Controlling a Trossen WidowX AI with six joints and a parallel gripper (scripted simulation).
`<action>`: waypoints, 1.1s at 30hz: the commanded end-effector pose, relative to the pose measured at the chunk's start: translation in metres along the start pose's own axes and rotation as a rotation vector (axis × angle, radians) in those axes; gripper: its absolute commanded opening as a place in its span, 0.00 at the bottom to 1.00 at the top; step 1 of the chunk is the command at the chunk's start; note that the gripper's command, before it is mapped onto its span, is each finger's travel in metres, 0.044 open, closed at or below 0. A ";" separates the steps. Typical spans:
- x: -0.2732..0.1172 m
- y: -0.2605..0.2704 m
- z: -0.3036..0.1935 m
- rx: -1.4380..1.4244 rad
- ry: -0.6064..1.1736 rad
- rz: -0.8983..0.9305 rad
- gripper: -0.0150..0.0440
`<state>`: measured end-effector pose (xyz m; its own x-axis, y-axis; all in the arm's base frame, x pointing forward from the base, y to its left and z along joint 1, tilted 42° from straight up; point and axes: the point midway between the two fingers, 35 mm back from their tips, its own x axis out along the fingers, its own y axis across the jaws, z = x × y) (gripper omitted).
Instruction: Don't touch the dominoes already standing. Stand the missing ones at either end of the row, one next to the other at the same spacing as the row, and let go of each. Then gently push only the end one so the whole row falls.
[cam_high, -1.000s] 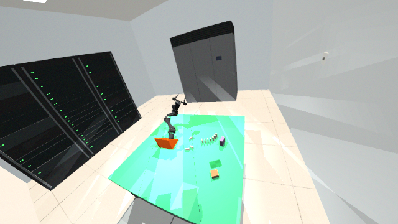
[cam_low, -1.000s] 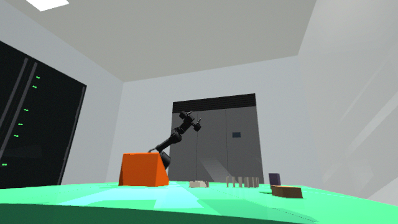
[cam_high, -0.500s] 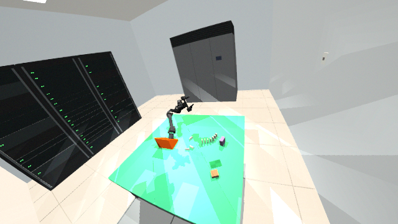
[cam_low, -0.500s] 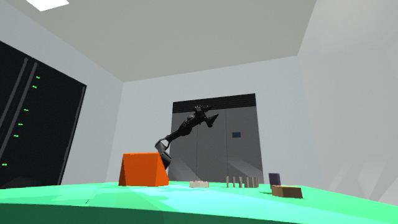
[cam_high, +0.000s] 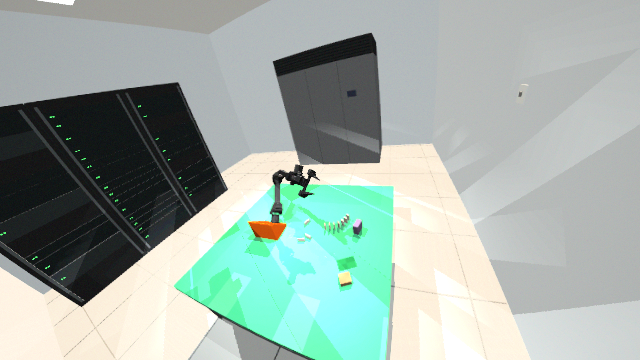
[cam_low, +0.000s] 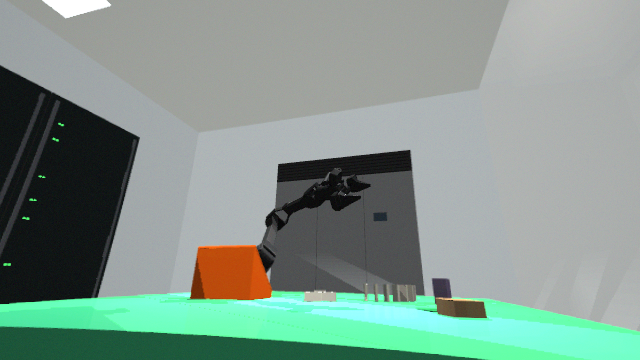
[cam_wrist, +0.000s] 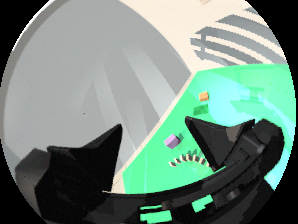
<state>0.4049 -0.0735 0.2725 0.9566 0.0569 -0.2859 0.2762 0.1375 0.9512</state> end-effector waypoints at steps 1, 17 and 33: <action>0.035 -0.069 -0.015 -0.228 0.190 -0.275 1.00; 0.034 -0.221 -0.072 -0.591 0.993 -0.606 1.00; 0.009 -0.258 -0.098 -0.605 1.383 -0.532 1.00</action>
<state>0.3382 -0.0176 0.0157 -0.0864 0.6086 -0.7887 0.1851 0.7877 0.5876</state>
